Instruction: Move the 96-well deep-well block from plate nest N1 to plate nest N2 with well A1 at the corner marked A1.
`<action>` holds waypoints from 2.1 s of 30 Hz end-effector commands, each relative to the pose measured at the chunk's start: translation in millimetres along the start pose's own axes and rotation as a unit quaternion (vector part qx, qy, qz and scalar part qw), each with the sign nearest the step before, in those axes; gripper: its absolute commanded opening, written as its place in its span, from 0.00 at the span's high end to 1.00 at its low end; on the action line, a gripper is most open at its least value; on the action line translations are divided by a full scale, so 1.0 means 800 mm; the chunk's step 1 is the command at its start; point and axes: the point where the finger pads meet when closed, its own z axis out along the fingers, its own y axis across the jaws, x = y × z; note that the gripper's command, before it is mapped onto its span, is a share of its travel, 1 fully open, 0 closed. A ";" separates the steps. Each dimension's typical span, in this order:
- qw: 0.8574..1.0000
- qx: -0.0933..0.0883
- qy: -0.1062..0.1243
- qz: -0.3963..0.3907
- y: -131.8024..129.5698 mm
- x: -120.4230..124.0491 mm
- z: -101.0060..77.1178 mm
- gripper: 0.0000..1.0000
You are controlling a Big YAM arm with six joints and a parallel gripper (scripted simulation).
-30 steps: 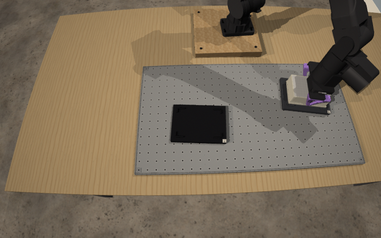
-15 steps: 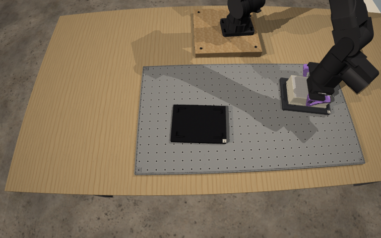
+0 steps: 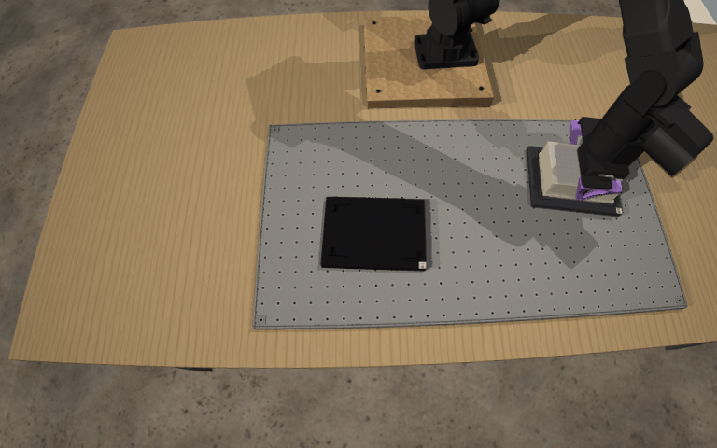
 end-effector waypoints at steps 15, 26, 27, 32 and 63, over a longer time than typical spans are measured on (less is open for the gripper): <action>1.000 0.004 -0.004 0.000 -0.006 0.003 0.002 1.00; 1.000 0.004 -0.004 0.000 -0.006 0.003 0.002 1.00; 1.000 0.004 -0.004 0.000 -0.006 0.003 0.002 1.00; 1.000 0.004 -0.004 0.000 -0.006 0.003 0.002 0.00; 1.000 0.004 -0.004 0.000 -0.006 0.003 0.002 0.00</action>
